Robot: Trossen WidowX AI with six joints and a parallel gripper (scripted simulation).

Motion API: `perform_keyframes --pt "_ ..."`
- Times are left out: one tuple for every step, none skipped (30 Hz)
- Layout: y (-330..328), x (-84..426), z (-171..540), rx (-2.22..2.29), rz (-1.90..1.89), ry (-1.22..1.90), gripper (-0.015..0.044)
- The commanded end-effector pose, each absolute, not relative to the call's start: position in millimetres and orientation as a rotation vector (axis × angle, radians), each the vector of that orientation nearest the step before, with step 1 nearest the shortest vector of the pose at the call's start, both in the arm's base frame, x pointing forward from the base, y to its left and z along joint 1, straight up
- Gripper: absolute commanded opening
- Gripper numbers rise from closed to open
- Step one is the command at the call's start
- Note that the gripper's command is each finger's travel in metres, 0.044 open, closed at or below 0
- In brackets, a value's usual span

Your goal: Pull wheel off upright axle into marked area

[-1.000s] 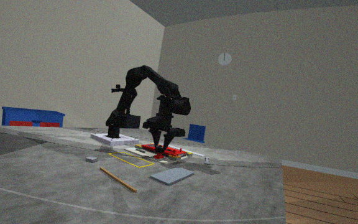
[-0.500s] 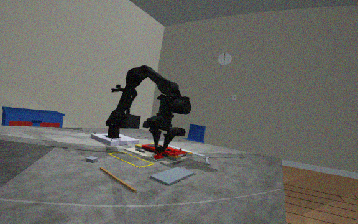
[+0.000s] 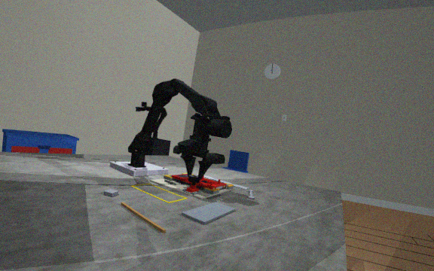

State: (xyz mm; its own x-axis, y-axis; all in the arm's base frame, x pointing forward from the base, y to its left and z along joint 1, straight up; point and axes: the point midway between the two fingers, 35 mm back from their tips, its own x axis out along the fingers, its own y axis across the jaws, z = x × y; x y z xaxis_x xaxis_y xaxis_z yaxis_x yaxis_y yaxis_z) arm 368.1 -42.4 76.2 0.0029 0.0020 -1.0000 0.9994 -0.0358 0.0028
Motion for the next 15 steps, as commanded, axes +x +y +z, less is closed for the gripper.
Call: perform_keyframes --pt "-42.3 366.6 94.2 1.246 -1.219 1.177 0.0" --pt "-42.3 366.6 94.6 1.246 -1.219 1.177 0.0" --pt "-42.3 366.5 94.9 1.246 -1.22 1.177 0.0" --pt "-42.3 366.5 95.2 1.246 -1.22 1.177 0.0" --pt "-42.3 366.5 95.5 1.246 -1.22 1.177 0.0" --pt "-42.3 366.5 95.9 1.246 -1.22 1.177 0.0" --pt "-42.2 366.4 96.2 1.246 -1.22 1.177 0.0" --pt "-42.2 366.4 96.5 1.246 -1.22 1.177 0.0" --pt "-42.2 366.4 96.9 1.246 -1.22 1.177 0.0" --pt "-42.2 366.4 97.2 1.246 -1.22 1.177 0.0" --pt "-42.2 366.3 97.5 1.246 -1.22 1.177 0.0" --pt "-42.2 366.3 97.6 1.246 -1.22 1.177 0.0" --pt "-42.2 366.3 97.7 1.246 -1.22 1.177 0.0" --pt "-42.2 366.3 97.7 1.246 -1.22 1.177 0.0" --pt "-42.2 366.3 97.7 1.246 -1.22 1.177 0.0"
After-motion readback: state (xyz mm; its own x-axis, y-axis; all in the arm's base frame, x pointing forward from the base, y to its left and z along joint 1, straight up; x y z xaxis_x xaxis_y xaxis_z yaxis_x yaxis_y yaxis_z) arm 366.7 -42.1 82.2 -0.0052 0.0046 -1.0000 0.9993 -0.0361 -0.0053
